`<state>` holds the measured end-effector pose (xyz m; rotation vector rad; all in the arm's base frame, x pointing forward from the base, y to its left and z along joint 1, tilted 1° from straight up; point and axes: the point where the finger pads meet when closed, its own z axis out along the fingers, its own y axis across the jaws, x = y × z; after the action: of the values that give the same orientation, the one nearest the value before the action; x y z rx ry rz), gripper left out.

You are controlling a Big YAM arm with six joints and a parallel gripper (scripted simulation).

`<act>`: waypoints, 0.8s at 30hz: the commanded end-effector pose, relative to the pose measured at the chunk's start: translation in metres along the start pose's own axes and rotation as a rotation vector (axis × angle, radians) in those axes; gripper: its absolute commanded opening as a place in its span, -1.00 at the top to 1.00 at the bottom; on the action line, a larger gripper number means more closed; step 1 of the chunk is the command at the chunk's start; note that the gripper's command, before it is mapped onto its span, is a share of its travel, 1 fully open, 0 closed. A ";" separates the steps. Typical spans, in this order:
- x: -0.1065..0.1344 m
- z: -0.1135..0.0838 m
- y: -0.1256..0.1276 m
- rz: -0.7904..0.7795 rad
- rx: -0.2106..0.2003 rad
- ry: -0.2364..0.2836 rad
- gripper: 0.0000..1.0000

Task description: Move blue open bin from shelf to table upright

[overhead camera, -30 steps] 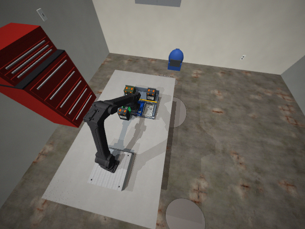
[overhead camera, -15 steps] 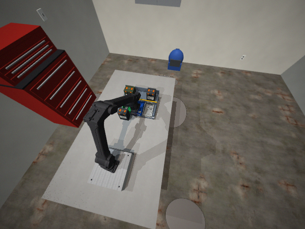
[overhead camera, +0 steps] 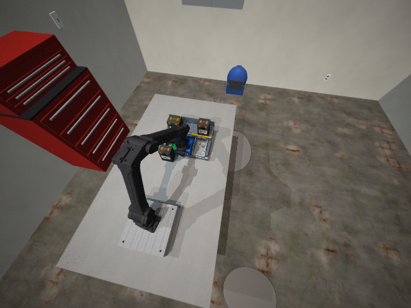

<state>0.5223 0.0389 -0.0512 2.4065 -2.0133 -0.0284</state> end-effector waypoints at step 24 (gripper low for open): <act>0.002 0.002 0.002 0.008 0.000 0.003 -0.81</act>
<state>0.5223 0.0389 -0.0512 2.4065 -2.0133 -0.0284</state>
